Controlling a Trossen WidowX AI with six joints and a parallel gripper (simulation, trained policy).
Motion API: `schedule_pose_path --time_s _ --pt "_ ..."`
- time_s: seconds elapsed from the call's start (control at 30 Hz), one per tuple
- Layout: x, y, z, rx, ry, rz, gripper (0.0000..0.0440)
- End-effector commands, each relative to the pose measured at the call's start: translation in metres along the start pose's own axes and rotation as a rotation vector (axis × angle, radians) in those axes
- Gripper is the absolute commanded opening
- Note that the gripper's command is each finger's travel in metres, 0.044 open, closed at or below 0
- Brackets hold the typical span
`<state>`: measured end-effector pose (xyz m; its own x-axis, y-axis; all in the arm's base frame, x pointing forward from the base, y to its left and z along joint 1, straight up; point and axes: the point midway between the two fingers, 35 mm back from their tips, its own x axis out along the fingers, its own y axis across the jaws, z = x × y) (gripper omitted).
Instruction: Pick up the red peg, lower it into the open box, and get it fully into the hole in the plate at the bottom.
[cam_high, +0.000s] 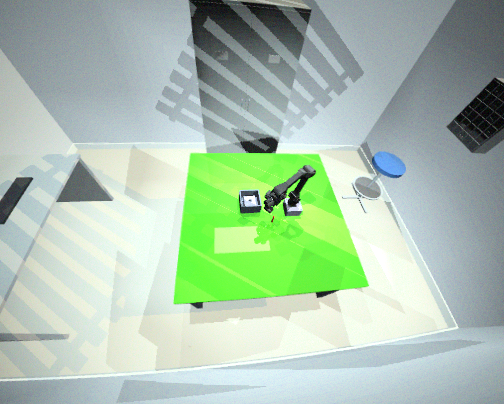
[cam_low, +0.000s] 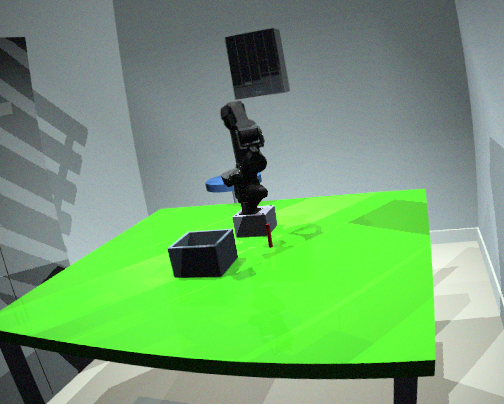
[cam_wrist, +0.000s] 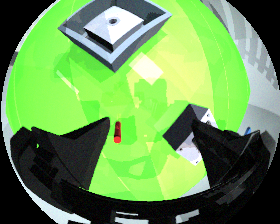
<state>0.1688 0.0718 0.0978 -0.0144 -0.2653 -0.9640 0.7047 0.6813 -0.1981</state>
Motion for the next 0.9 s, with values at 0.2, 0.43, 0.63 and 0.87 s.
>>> schedule_pose_path --time_s 0.2,0.43,0.63,0.87 --pt "0.036 0.024 -0.022 0.102 0.052 0.025 0.0440" --pt "0.066 0.044 -0.035 0.151 0.072 0.097 0.0440" --pt "0.086 0.056 -0.044 0.188 0.090 0.149 0.0433" --pt "0.098 0.057 -0.053 0.224 0.130 0.145 0.0298"
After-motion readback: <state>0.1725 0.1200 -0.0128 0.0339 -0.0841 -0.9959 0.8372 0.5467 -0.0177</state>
